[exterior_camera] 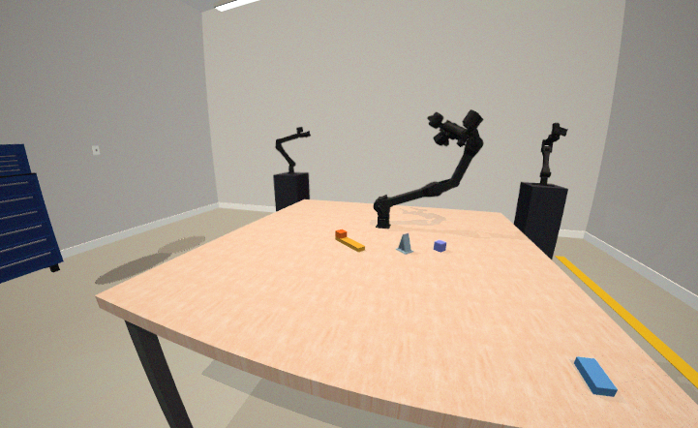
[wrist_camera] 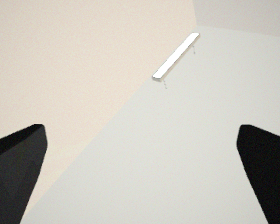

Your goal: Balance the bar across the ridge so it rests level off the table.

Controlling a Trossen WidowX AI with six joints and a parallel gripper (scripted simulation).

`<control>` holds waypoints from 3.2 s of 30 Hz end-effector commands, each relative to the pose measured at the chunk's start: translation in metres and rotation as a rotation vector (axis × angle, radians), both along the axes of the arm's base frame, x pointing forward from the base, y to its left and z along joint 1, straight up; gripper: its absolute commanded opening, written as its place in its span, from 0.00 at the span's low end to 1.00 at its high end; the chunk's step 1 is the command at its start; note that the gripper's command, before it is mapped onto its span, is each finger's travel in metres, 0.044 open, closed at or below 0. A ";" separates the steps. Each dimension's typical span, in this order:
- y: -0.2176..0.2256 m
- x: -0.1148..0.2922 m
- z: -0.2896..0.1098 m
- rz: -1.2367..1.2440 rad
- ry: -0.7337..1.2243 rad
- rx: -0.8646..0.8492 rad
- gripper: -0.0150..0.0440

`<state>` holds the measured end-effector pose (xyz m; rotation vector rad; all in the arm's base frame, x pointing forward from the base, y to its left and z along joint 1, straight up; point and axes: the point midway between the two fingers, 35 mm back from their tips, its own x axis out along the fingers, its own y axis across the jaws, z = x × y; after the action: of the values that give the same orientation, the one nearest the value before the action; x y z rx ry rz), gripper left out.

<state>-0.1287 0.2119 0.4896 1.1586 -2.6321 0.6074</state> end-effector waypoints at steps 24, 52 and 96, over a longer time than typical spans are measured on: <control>-0.145 0.024 0.032 0.208 0.503 0.514 0.79; -0.294 0.097 0.018 0.380 1.432 0.958 0.79; -0.400 0.277 -0.111 0.455 3.289 0.488 0.79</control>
<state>0.1329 -0.1867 0.3951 0.7102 0.3453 -1.1878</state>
